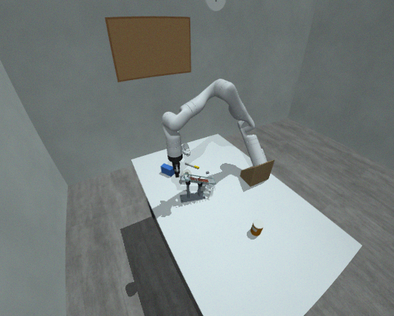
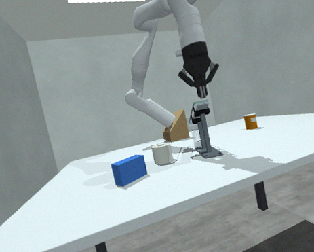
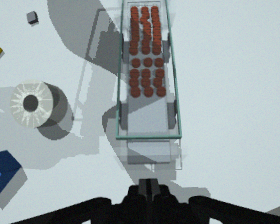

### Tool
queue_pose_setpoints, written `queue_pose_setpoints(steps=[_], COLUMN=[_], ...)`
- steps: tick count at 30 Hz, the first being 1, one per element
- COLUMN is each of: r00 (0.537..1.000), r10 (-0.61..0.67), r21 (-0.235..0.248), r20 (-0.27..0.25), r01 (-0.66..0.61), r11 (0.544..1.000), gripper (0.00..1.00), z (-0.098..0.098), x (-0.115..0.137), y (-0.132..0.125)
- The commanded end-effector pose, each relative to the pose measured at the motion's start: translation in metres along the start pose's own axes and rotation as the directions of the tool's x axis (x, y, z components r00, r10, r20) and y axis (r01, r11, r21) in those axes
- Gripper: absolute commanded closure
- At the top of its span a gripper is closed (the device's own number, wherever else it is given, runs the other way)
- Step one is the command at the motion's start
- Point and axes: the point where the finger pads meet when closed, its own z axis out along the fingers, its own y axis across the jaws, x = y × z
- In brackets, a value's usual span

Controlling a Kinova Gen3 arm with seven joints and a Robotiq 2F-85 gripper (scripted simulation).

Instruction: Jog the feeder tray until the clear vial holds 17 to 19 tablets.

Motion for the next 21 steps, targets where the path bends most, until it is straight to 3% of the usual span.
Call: queue_pose_setpoints(steps=[1, 8, 21], r00=[1.000, 1.000, 1.000], r10=[-0.003, -0.003, -0.003], r21=[-0.001, -0.001, -0.001], r20=[0.002, 0.002, 0.002], r01=[0.003, 0.003, 0.003], r11=[1.000, 1.000, 1.000], gripper=[1.00, 1.00, 1.00], z=[0.000, 0.005, -0.007], x=[0.010, 0.021, -0.008], y=[0.001, 0.001, 0.001])
